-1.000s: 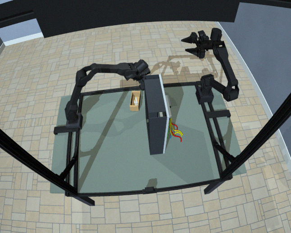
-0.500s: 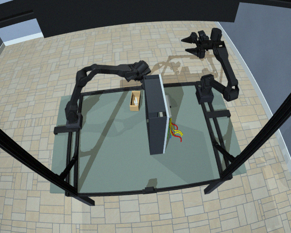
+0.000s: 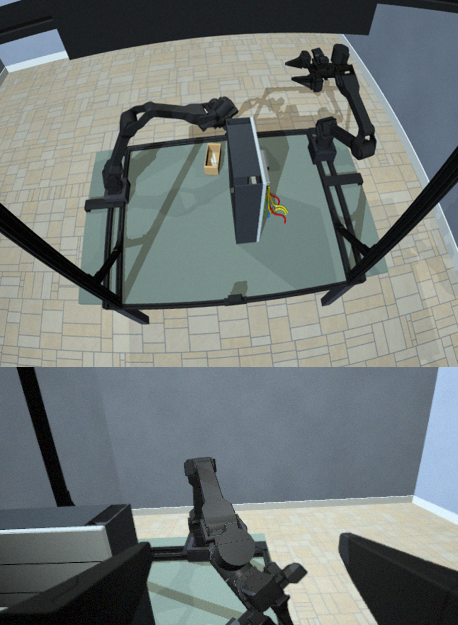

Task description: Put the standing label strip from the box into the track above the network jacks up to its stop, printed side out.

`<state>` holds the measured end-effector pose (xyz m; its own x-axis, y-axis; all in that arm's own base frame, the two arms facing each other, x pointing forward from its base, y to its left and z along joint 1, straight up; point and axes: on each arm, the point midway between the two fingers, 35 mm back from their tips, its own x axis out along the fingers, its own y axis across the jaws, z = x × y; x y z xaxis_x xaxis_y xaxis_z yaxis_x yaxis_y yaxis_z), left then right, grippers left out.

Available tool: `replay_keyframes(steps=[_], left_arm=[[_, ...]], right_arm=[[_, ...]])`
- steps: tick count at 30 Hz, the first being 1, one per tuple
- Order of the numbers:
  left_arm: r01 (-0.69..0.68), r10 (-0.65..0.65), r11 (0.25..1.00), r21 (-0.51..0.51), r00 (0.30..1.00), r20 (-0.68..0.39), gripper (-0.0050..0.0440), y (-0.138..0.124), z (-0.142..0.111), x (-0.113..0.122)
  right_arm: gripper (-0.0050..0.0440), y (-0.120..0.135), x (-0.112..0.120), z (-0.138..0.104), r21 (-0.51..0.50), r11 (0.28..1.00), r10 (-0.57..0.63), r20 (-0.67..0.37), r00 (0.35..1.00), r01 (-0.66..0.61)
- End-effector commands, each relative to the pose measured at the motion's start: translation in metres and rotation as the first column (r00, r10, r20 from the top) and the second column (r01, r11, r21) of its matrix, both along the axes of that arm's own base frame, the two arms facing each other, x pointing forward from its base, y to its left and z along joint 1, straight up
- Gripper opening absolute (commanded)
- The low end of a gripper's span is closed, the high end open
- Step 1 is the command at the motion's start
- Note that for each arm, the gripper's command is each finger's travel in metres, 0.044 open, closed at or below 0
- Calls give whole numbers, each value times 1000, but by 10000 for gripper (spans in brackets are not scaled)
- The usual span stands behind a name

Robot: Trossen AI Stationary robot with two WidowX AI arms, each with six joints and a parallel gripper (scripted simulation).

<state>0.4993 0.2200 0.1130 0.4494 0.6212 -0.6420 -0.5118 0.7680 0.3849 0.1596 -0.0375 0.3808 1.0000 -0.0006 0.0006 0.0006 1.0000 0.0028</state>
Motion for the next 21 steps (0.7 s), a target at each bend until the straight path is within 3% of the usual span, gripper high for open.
replay_keyframes(steps=[1,21], left_arm=[[-23,22,1000,18,999,45,-50,0,8,3],[-117,105,992,53,976,191,-50,0,17,11]], right_arm=[[440,1,0,2,-8,1000,0,2,1000,0],[440,1,0,2,-8,1000,0,2,1000,0]])
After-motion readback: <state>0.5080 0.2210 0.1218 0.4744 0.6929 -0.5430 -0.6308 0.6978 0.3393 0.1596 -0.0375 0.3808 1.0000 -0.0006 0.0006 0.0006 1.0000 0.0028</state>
